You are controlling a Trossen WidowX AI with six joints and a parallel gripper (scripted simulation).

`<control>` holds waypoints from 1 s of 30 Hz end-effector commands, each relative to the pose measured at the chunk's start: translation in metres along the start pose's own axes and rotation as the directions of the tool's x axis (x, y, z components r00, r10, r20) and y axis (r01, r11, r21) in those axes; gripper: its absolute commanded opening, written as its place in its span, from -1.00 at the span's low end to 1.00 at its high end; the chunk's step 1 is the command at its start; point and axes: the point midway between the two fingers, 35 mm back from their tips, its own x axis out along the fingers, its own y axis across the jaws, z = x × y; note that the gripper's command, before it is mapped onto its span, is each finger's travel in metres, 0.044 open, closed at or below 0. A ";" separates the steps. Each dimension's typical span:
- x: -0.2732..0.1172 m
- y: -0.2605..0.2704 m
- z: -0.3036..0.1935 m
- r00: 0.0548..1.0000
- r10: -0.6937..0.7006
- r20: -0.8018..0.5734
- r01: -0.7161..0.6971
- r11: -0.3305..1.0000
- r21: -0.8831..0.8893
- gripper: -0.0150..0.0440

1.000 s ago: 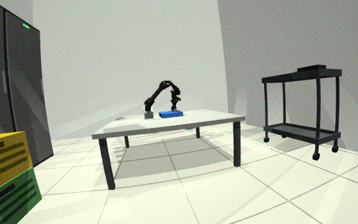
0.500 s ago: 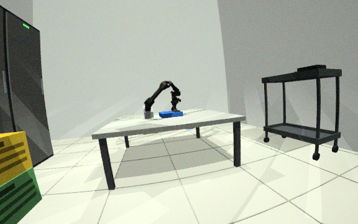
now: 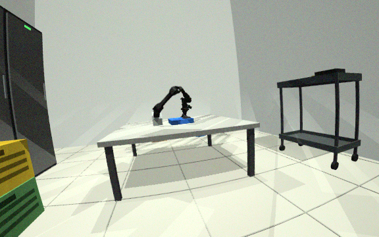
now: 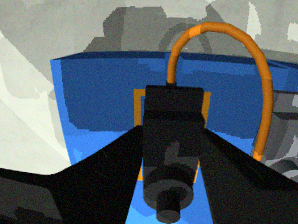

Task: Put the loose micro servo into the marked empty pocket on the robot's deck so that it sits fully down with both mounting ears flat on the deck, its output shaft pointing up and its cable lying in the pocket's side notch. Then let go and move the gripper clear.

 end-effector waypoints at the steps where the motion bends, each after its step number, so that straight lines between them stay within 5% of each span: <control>1: 0.004 0.000 -0.001 1.000 -0.004 0.003 0.005 1.000 -0.007 -0.49; 8: 0.010 0.000 -0.001 1.000 -0.005 0.003 0.005 1.000 -0.007 -0.49; 15: 0.007 0.000 0.000 1.000 -0.005 0.003 0.005 1.000 -0.007 0.13; 28: -0.028 0.001 -0.006 1.000 -0.003 0.002 0.003 1.000 -0.007 0.14; 30: -0.030 0.003 -0.012 1.000 -0.004 0.005 0.004 1.000 -0.021 0.32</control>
